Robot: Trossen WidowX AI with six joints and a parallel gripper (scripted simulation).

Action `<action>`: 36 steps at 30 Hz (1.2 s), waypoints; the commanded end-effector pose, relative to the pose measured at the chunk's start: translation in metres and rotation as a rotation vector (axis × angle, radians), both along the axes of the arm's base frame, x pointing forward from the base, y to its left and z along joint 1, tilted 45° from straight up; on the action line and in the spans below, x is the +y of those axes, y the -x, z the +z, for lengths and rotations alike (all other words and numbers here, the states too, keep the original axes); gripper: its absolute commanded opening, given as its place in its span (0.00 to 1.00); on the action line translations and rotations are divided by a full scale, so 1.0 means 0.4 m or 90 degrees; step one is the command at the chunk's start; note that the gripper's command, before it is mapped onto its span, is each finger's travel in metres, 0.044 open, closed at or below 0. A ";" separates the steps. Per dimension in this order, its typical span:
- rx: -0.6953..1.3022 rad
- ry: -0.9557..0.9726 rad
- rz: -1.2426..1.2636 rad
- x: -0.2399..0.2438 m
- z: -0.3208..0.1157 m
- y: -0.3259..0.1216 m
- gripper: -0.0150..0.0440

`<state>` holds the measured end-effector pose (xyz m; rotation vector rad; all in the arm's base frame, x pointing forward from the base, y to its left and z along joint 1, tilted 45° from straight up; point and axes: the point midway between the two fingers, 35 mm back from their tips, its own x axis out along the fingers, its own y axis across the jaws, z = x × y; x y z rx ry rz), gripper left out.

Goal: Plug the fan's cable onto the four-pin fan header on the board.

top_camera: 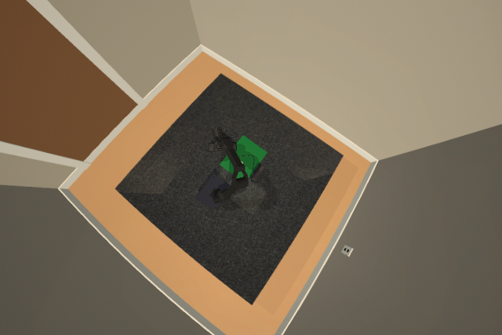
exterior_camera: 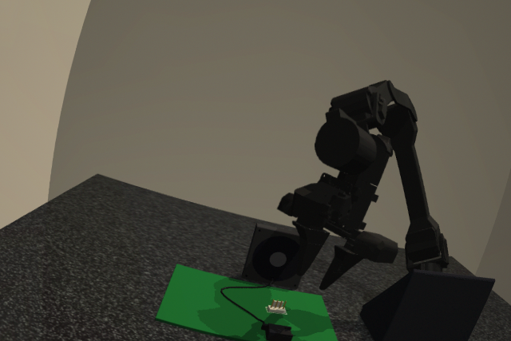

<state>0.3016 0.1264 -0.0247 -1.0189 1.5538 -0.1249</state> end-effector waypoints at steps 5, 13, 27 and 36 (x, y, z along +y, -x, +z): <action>-0.104 0.060 -0.474 -0.190 -0.020 -0.050 0.61; -0.104 0.060 -0.474 -0.190 -0.020 -0.050 0.61; -0.105 0.061 -0.474 -0.247 -0.078 -0.046 0.61; -0.105 0.061 -0.474 -0.269 -0.101 -0.046 0.61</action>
